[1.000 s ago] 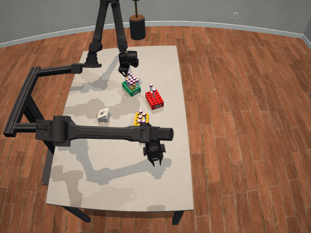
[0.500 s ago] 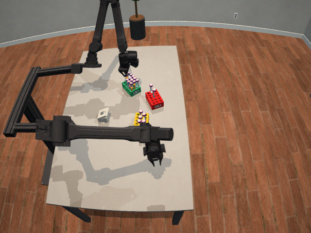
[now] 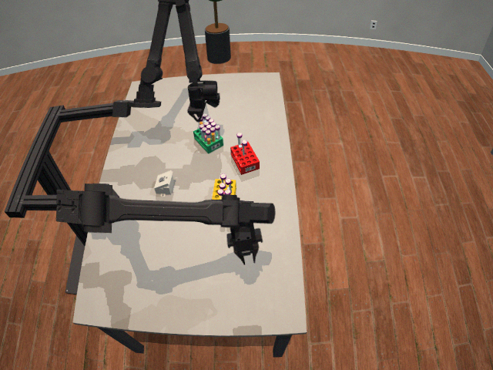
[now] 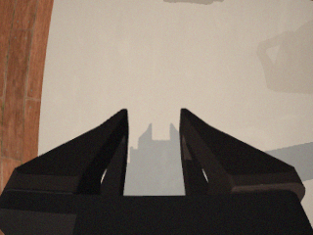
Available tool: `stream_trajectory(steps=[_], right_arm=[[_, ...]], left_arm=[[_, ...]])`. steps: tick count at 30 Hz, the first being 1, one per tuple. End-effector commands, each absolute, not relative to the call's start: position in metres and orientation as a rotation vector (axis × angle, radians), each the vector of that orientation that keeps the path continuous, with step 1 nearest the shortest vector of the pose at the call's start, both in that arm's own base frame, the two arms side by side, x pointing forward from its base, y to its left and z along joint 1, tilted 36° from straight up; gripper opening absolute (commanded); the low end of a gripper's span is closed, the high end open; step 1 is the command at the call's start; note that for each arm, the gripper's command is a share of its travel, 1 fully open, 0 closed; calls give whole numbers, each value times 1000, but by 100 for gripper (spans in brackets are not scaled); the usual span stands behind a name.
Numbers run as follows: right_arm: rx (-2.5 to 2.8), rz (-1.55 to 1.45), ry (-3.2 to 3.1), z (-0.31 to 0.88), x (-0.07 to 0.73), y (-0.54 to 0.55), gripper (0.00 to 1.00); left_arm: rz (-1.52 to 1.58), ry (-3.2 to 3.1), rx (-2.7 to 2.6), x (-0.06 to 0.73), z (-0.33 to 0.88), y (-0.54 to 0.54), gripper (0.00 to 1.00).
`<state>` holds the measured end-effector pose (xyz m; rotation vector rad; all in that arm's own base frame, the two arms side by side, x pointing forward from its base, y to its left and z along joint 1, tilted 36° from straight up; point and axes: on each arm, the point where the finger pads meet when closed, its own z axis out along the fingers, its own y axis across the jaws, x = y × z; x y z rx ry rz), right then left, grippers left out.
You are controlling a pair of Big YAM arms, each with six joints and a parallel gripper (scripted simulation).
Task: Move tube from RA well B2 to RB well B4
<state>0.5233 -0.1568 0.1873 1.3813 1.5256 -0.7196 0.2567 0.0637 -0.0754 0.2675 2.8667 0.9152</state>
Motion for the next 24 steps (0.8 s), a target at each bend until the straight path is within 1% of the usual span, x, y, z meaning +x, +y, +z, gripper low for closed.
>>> stream_trajectory(steps=[1, 11, 20, 24], right_arm=[[1383, -695, 1505, 199, 530, -155, 30], [1383, -695, 1505, 199, 530, -155, 30], [1383, -695, 1505, 199, 530, -155, 30], [1383, -695, 1505, 199, 530, -155, 30]], left_arm=[[916, 2866, 271, 258, -77, 65, 30], [925, 2886, 283, 250, -76, 65, 30], [906, 2843, 265, 267, -48, 44, 30], [911, 2856, 273, 255, -43, 40, 30]])
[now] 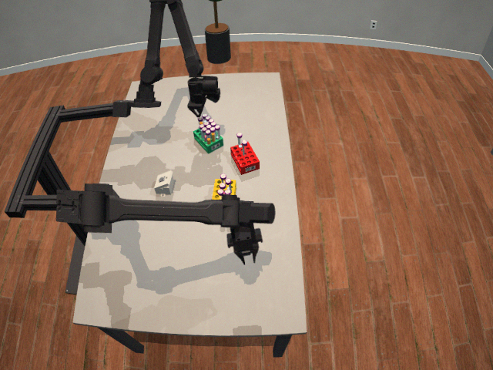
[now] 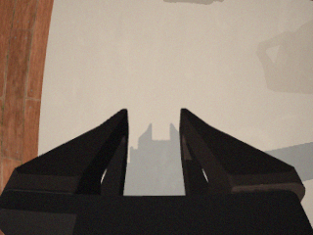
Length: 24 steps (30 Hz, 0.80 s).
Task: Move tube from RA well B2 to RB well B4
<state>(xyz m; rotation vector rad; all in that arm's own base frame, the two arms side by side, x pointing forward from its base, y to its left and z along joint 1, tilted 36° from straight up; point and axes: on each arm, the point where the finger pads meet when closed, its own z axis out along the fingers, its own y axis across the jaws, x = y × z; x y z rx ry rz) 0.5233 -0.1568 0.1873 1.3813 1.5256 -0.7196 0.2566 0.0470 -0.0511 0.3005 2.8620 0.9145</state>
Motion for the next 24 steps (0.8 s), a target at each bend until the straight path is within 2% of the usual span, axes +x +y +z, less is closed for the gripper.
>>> stream_trajectory(steps=[1, 20, 24], right_arm=[[1383, -695, 1505, 199, 530, -155, 30], [1383, -695, 1505, 199, 530, -155, 30], [1383, -695, 1505, 199, 530, -155, 30]], left_arm=[[911, 2856, 273, 255, -43, 40, 30], [908, 2860, 265, 251, -13, 20, 30], [929, 2871, 503, 271, -24, -8, 30]])
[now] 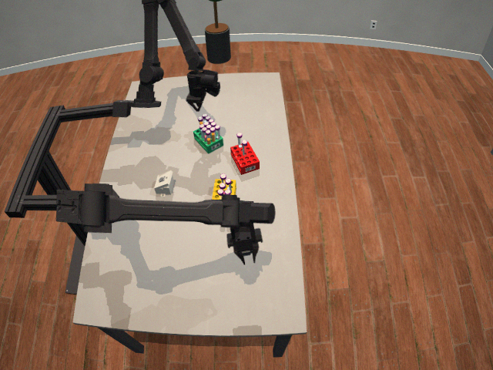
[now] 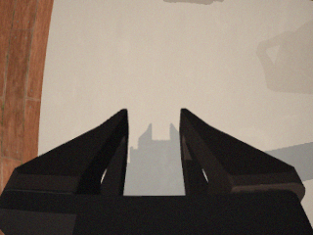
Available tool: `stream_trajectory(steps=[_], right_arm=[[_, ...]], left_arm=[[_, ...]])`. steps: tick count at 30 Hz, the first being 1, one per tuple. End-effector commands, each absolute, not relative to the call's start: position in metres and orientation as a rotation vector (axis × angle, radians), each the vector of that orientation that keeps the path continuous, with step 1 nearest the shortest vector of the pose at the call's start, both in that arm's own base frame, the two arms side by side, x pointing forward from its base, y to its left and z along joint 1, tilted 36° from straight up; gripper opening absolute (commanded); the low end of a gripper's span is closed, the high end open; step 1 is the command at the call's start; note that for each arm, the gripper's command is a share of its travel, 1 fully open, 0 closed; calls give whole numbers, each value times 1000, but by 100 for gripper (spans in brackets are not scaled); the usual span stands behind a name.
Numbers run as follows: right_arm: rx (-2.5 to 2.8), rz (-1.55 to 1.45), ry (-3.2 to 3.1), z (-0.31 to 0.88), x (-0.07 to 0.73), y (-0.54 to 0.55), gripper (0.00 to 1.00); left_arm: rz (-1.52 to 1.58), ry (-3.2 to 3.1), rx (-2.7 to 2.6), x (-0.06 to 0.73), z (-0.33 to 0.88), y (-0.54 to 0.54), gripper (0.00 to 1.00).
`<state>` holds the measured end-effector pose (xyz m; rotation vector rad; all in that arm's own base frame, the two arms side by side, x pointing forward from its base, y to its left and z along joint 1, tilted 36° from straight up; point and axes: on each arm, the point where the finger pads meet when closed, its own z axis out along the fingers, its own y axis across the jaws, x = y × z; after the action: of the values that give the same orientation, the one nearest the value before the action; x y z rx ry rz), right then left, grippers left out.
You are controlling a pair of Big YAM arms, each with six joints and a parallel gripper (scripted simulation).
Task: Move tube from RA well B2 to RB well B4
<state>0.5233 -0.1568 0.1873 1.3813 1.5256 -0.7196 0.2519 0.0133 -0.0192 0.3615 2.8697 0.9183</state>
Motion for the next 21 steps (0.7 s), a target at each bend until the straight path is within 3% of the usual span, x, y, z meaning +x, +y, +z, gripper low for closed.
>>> stream_trajectory(steps=[1, 21], right_arm=[[1383, -695, 1505, 199, 530, -155, 30], [1383, -695, 1505, 199, 530, -155, 30]], left_arm=[[934, 2871, 552, 274, -27, -13, 30], [942, 2868, 678, 336, -81, -109, 30]])
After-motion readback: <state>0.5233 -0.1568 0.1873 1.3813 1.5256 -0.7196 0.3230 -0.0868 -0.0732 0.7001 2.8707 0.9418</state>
